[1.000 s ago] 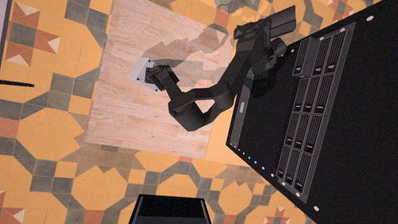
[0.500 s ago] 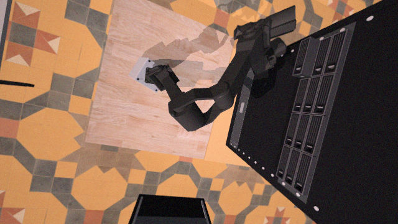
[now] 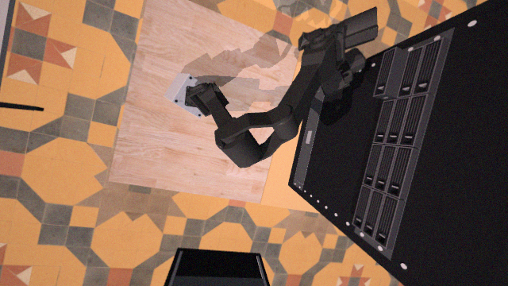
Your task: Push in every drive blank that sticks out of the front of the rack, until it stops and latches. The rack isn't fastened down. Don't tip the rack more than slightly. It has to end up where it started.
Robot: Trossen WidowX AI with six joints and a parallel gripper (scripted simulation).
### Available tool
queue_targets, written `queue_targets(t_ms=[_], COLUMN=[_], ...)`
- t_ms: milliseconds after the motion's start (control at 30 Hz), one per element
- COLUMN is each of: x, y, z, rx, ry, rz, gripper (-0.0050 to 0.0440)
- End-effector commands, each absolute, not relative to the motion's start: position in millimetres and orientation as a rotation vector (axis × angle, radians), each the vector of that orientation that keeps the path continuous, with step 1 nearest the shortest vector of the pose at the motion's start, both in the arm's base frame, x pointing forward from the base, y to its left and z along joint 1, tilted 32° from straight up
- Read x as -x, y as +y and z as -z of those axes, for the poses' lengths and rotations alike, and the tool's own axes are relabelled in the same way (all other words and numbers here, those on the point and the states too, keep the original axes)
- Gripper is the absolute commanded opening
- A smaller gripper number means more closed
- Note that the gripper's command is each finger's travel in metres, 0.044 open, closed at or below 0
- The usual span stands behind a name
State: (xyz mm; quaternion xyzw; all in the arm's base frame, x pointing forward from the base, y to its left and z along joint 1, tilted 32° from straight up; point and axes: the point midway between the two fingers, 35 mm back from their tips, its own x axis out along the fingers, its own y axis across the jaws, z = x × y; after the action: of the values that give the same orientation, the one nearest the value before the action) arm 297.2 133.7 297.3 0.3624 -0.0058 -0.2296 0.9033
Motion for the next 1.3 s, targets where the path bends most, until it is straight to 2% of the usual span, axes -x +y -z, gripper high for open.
queue_targets(t_ms=[0, 1267], x=[-295.9, -286.0], y=[132.7, 128.3], z=[-304.0, -317.5], rx=[-0.769, -0.568], ry=[-0.021, 0.027], rz=[0.469, 0.401], gripper=[0.044, 0.044])
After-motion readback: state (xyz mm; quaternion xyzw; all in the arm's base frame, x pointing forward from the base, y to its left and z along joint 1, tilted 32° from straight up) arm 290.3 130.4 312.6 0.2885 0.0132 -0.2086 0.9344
